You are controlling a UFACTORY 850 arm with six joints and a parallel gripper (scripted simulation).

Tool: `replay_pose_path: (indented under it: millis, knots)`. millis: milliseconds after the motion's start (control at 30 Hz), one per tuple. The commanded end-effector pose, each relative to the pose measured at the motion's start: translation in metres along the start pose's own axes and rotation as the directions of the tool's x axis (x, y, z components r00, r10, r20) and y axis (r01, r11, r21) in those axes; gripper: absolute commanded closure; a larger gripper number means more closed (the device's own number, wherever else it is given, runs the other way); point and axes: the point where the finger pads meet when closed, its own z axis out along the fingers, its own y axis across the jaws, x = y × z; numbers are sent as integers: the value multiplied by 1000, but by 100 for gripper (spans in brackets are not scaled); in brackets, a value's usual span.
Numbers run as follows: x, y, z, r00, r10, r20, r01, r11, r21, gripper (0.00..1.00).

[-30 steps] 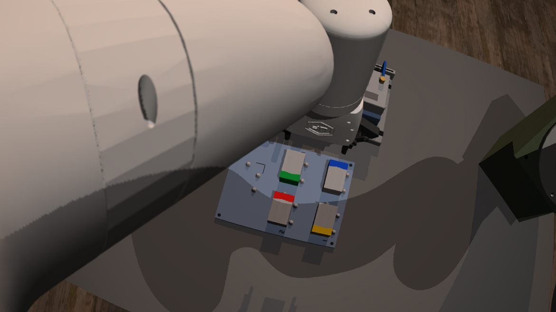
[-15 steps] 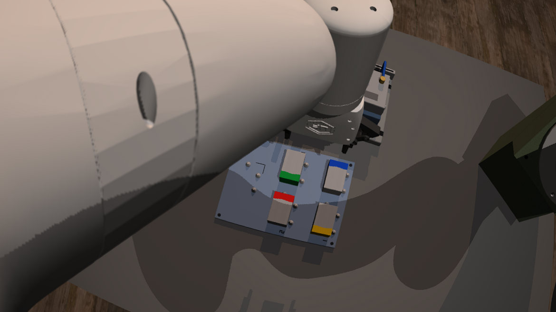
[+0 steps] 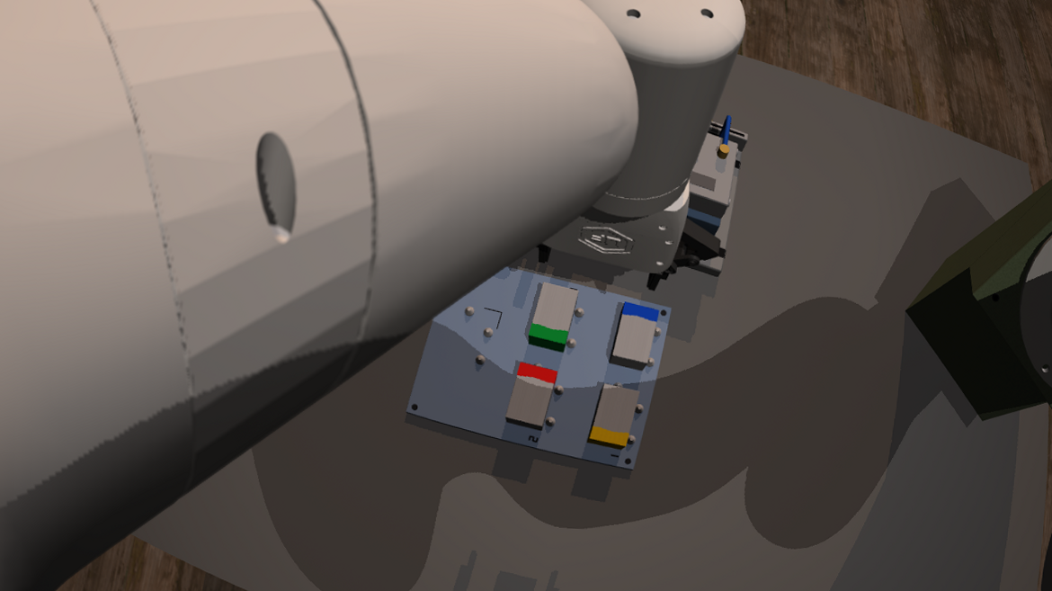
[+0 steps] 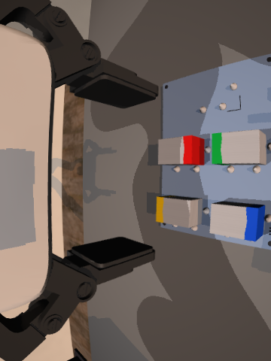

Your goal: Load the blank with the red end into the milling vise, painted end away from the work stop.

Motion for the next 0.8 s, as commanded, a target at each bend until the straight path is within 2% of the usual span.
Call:
replay_pose_path:
  millis: [0,233,567,767]
  knots:
    - [0,0,-1,1000,0,0,0,1000,1,0]
    - [0,0,-1,1000,0,0,0,1000,1,0]
    - [-53,2,-5,1000,0,0,0,1000,1,0]
    - [-53,2,-5,1000,0,0,0,1000,1,0]
